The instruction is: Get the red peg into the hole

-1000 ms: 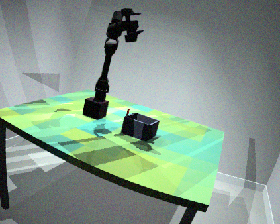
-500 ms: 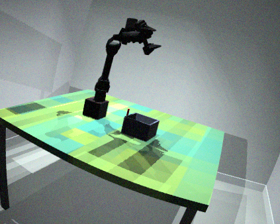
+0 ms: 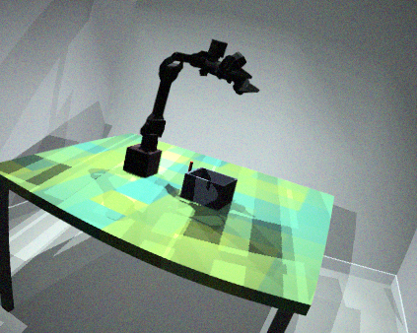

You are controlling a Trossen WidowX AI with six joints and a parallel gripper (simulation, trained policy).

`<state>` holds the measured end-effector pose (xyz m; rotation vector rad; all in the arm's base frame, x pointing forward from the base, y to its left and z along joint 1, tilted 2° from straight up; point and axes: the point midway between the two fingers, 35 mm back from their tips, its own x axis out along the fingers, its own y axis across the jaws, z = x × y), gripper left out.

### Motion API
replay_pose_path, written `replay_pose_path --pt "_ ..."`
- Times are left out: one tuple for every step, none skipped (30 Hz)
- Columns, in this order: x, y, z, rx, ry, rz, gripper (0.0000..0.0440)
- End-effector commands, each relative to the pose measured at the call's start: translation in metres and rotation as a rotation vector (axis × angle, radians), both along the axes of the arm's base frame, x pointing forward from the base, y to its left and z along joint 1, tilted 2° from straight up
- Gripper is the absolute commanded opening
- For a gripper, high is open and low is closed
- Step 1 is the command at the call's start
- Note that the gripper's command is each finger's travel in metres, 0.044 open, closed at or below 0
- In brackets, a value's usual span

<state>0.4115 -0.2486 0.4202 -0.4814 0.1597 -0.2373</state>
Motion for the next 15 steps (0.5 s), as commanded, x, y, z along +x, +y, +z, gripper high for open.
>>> replay_pose_path --pt "0.011 0.027 -0.022 0.138 0.05 0.012 0.044" --pt "0.013 0.034 -0.027 0.169 0.063 0.014 0.044" --pt "0.015 0.041 -0.032 0.2 0.076 0.016 0.044" --pt "0.017 0.047 -0.038 0.23 0.09 0.017 0.044" --pt "0.018 0.054 -0.043 0.261 0.104 0.018 0.044" --pt "0.02 0.061 -0.048 0.291 0.118 0.018 0.044" --pt "0.021 0.068 -0.053 0.321 0.133 0.018 0.044" --pt "0.022 0.076 -0.058 0.35 0.148 0.018 0.044" --pt "0.022 0.083 -0.063 0.38 0.164 0.017 0.044" --pt "0.023 0.09 -0.069 0.409 0.181 0.015 0.044" --pt "0.023 0.098 -0.074 0.438 0.197 0.013 0.044" --pt "0.023 0.105 -0.079 0.466 0.214 0.01 0.044" --pt "0.023 0.113 -0.084 0.494 0.232 0.006 0.044" --pt "0.022 0.12 -0.09 0.522 0.25 0.002 0.044" --pt "0.022 0.128 -0.095 0.549 0.268 -0.003 0.044"
